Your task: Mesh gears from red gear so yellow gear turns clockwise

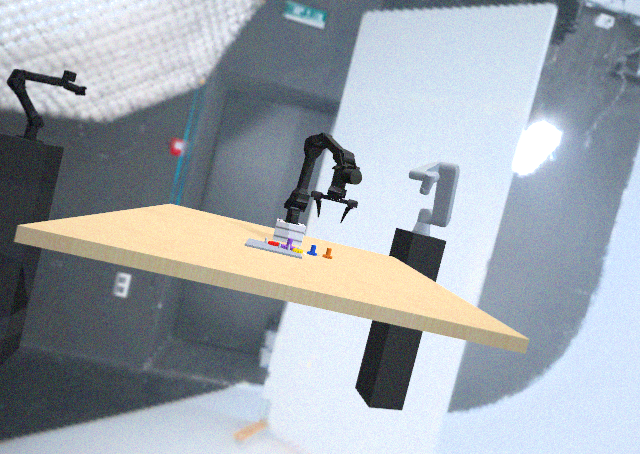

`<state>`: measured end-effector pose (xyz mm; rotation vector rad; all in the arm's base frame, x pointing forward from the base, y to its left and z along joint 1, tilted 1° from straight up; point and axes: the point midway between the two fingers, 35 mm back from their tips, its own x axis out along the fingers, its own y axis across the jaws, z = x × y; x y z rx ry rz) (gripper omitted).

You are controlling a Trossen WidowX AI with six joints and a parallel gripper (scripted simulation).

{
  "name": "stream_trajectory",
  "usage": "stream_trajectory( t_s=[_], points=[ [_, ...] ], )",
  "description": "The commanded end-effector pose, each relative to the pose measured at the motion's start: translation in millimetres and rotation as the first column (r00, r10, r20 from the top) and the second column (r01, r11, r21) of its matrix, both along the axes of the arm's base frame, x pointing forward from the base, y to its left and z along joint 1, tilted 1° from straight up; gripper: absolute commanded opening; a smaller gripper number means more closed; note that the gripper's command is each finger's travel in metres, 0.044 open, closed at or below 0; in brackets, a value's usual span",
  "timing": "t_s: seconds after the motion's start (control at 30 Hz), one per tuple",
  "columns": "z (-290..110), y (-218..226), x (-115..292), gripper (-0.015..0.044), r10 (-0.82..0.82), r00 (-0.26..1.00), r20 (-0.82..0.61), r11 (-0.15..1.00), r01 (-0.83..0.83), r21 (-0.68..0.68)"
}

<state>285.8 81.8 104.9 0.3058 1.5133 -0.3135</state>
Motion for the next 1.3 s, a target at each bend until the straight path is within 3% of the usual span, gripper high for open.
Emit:
stream_trajectory(
  t_s=[0.0,0.2,1.27],
  points=[
    [7,56,-12,0.044,0.0,1.0,-0.01,1.0,0.001,0.005],
    [16,119,-40,0.044,0.0,1.0,-0.014,1.0,0.0,0.01],
    [16,119,-40,0.044,0.0,1.0,-0.014,1.0,0.0,0.01]
  ],
)
